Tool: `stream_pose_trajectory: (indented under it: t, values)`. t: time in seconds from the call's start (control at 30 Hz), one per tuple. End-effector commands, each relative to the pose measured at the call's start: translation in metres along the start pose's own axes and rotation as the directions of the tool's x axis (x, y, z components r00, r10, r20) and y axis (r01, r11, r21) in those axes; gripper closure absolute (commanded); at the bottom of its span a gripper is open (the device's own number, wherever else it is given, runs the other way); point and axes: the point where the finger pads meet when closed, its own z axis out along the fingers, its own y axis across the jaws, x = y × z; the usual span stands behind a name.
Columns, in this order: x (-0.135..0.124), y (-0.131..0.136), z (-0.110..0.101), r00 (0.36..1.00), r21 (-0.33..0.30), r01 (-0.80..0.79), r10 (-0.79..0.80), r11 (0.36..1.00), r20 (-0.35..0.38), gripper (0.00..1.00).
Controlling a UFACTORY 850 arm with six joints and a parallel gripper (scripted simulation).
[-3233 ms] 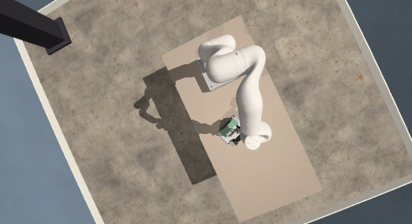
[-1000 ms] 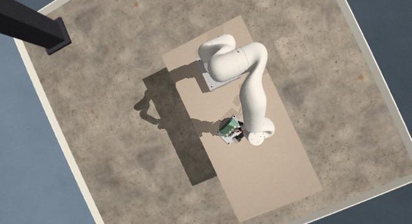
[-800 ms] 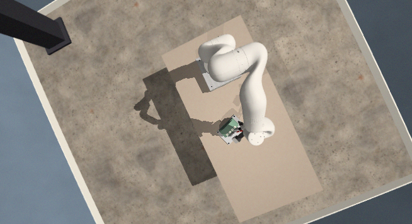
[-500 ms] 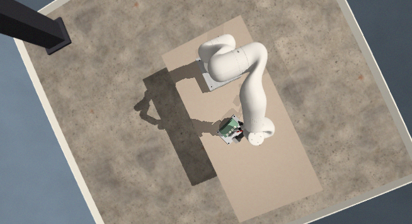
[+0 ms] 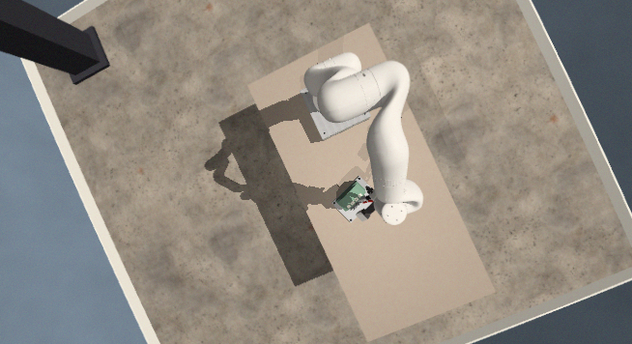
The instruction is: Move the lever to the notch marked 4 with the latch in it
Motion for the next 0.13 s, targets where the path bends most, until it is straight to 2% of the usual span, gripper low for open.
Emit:
stream_pose_trajectory:
  t: [0.0, 0.1]
  values:
    - [0.0003, -0.0007, -0.0097, 1.0, 0.002, 0.0, 0.0, 1.0, -0.001, 0.0]
    - [0.0003, -0.0007, -0.0097, 1.0, 0.002, 0.0, 0.0, 1.0, -0.001, 0.0]
